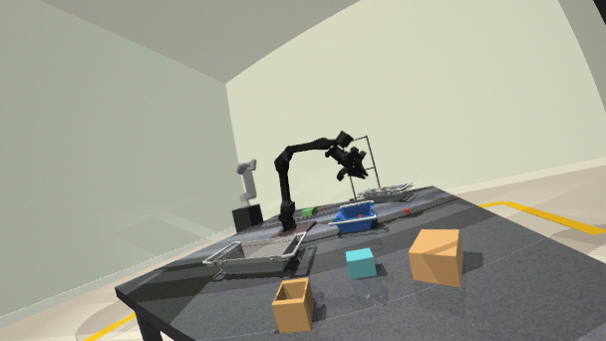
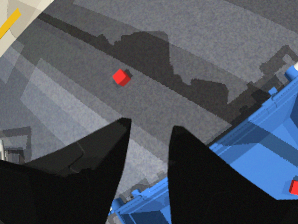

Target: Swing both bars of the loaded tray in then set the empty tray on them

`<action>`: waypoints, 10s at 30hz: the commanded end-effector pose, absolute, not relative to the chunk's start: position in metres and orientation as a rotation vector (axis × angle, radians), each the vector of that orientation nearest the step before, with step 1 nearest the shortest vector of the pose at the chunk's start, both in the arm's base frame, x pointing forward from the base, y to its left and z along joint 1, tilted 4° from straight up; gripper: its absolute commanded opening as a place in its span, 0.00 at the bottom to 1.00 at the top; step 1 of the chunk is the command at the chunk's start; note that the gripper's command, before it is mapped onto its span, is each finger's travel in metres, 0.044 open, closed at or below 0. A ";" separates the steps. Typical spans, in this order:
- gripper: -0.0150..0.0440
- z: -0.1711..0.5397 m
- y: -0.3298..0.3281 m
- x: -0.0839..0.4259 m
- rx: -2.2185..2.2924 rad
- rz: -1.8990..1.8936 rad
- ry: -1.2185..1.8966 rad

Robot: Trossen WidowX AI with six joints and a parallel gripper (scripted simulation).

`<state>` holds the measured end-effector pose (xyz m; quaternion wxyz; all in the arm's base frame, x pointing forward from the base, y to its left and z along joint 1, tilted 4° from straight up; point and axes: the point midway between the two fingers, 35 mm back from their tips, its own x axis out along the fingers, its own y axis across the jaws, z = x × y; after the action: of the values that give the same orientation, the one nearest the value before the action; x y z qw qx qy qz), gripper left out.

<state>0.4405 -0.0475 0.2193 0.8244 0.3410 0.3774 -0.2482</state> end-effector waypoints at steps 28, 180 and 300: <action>0.39 0.096 0.111 0.382 0.010 -0.074 1.573; 0.39 0.132 -0.202 0.364 2.208 -2.215 -0.136; 0.25 0.116 -0.132 0.369 2.207 -2.225 -0.122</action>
<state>0.3685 -0.1319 0.1167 0.0024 0.7035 -0.0389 -0.7096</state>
